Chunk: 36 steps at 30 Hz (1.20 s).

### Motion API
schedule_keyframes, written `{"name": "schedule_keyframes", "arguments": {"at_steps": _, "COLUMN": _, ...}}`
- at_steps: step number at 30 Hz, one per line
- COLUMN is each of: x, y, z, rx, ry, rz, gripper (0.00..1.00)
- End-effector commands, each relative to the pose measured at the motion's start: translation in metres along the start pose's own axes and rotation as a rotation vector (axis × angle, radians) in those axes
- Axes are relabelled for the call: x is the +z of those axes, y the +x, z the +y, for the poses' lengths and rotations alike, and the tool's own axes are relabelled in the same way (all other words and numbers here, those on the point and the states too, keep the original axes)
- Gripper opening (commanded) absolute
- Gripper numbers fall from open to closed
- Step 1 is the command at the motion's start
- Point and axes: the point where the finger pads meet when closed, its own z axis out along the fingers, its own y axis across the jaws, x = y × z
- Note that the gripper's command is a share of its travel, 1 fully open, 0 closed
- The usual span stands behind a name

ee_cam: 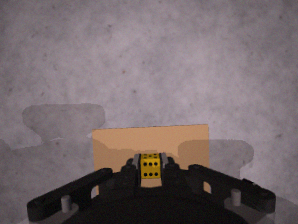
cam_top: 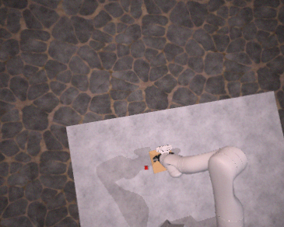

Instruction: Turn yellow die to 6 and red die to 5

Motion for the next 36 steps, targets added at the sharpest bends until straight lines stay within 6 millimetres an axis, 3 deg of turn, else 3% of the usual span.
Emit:
{"name": "schedule_keyframes", "arguments": {"at_steps": 1, "x": 0.0065, "y": -0.0032, "z": 0.0005, "rx": -0.001, "ry": -0.003, "rz": -0.008, "gripper": 0.15}}
{"name": "schedule_keyframes", "arguments": {"at_steps": 36, "x": 0.0105, "y": -0.0032, "z": 0.0005, "rx": -0.001, "ry": -0.003, "rz": -0.008, "gripper": 0.15}}
